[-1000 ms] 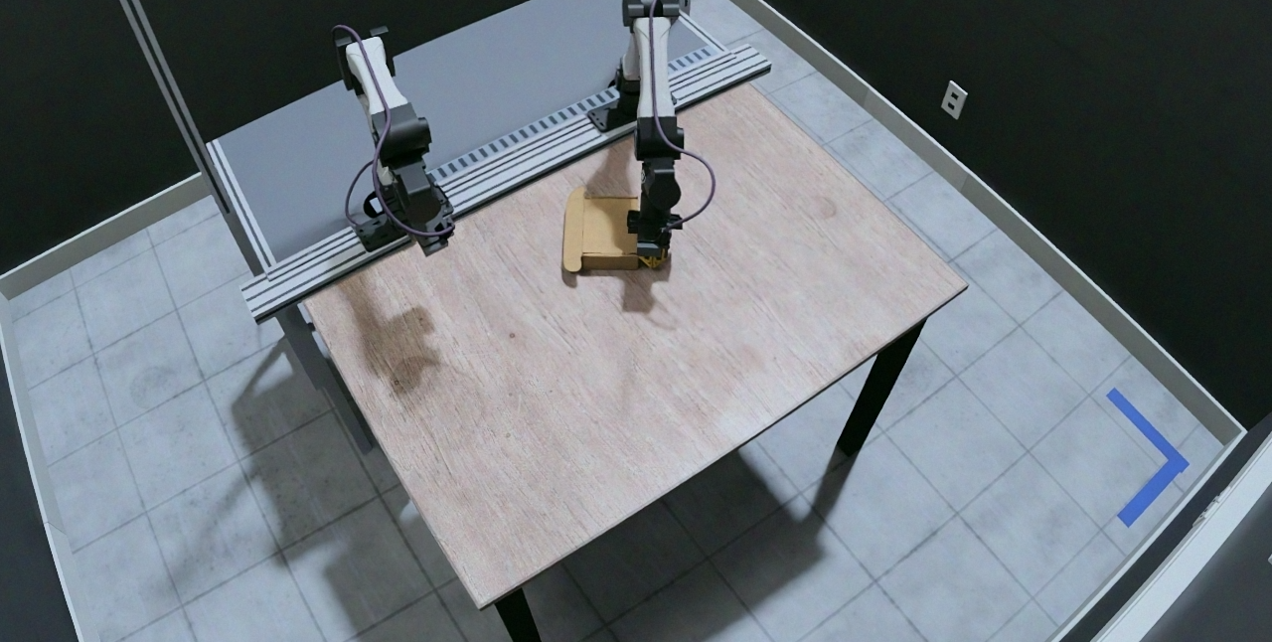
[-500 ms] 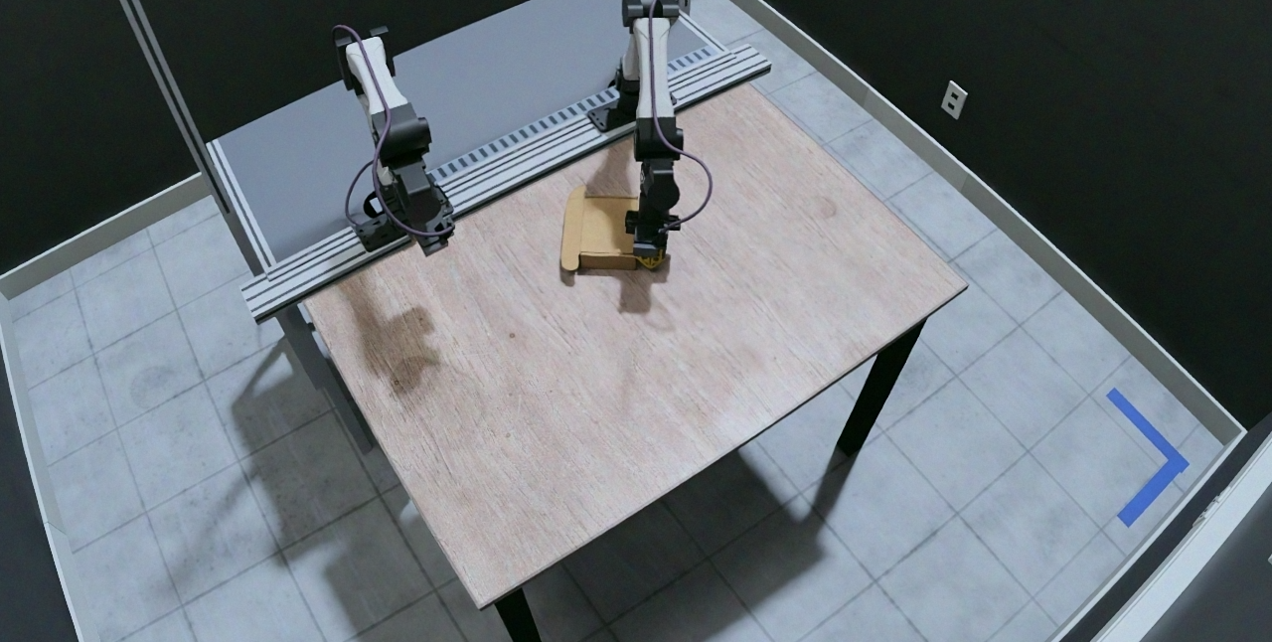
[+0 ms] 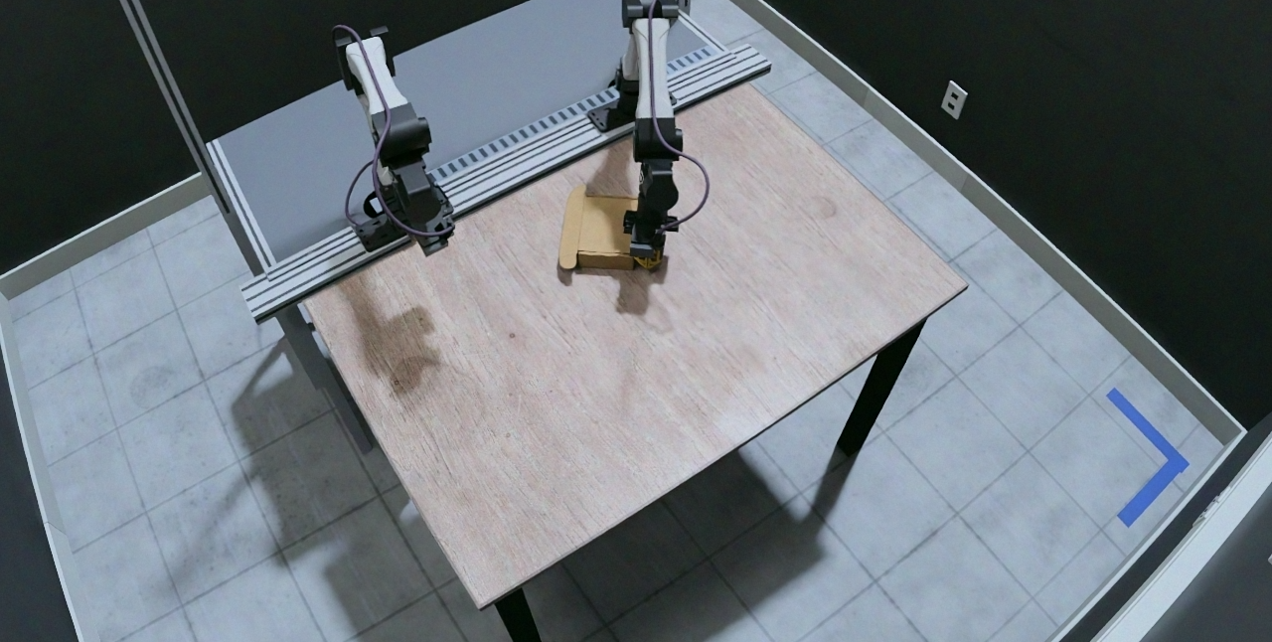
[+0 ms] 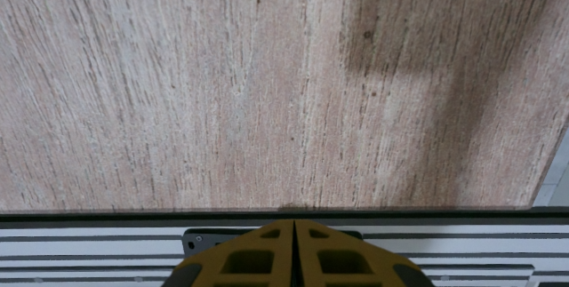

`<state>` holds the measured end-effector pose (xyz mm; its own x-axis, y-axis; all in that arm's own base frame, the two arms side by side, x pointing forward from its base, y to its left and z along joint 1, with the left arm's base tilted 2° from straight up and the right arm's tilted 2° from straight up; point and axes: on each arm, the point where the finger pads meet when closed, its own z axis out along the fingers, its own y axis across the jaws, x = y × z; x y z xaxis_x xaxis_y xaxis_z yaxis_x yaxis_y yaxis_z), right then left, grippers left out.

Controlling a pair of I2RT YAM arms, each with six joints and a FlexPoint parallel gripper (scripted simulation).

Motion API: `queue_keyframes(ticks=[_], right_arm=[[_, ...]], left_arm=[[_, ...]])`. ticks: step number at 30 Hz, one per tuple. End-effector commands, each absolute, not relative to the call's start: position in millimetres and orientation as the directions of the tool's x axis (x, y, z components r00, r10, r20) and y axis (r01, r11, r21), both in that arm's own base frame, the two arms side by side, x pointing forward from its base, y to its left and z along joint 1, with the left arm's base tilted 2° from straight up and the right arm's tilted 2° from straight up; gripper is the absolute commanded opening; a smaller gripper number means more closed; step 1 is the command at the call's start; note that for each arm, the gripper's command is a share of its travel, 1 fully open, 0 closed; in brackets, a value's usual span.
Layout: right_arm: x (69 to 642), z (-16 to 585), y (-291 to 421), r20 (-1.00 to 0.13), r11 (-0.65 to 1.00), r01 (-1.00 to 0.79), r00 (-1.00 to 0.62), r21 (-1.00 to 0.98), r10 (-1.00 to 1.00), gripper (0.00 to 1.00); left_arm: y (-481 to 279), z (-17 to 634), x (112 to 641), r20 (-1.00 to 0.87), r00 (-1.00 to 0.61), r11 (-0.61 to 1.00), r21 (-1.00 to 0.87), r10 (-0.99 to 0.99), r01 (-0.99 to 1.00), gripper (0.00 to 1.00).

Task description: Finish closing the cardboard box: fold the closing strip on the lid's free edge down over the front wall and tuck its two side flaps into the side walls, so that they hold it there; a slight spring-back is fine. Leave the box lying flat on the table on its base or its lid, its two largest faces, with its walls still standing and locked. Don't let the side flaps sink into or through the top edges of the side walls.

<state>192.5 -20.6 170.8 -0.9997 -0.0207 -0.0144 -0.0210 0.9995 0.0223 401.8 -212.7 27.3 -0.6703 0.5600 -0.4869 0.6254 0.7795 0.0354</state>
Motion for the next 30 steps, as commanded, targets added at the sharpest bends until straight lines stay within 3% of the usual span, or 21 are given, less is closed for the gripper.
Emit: queue_keyframes(ticks=[1,30], right_arm=[[191.9,173.2,-21.2,-0.022,0.999,-0.025,-0.999,0.023,-0.025,0.0],[191.9,173.2,-21.2,-0.022,0.999,-0.025,-0.999,0.023,-0.025,0.0]], left_arm=[[-225.0,26.3,402.6,-0.49,-0.649,0.754,0.028,0.582,0.656,0.0],[-232.8,24.2,398.6,-0.484,-0.614,0.712,0.026,0.624,0.702,0.0]])
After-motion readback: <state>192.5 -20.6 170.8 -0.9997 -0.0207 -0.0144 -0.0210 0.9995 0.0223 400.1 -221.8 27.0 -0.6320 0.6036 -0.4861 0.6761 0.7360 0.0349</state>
